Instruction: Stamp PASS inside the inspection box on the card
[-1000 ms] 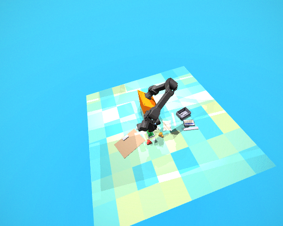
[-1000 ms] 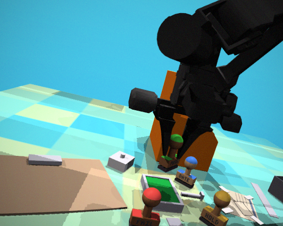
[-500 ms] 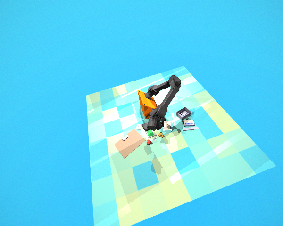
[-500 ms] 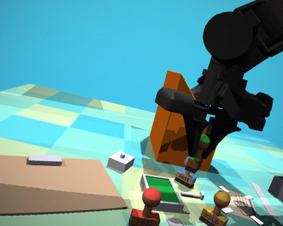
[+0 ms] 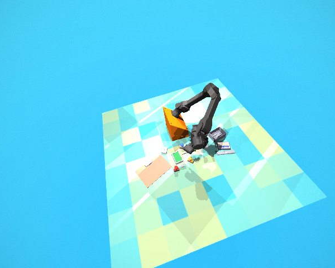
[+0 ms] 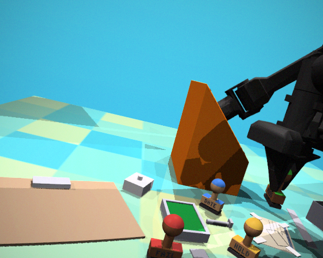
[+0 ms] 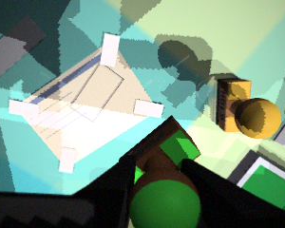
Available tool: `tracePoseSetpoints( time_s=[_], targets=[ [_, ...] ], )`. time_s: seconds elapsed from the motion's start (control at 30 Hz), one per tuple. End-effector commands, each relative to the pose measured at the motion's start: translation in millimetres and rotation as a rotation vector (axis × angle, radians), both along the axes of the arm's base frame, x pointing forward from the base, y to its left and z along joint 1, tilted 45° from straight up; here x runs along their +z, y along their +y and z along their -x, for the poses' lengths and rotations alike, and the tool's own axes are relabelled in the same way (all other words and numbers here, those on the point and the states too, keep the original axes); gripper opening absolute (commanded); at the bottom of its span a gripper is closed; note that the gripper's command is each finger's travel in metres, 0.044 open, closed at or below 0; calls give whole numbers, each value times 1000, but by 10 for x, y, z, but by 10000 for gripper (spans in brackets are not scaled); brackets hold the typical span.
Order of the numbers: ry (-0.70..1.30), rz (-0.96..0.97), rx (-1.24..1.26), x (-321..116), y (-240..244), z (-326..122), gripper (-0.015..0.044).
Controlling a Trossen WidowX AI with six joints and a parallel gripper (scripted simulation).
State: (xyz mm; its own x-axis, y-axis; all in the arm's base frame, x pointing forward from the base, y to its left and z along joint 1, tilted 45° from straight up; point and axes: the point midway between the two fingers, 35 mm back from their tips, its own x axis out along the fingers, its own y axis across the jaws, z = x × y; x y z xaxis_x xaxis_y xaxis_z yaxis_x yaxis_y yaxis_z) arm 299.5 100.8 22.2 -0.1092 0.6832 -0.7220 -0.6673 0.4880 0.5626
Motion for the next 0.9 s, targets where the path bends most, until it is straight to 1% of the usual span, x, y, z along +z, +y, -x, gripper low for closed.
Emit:
tracePoseSetpoints(
  time_s=[0.0,0.2,0.87],
  targets=[
    [-60,-17,64,143,135,74,0],
    [-134,-40,146,314,311,183,0],
    [-135,-39,148,229,389,185,0]
  ],
)
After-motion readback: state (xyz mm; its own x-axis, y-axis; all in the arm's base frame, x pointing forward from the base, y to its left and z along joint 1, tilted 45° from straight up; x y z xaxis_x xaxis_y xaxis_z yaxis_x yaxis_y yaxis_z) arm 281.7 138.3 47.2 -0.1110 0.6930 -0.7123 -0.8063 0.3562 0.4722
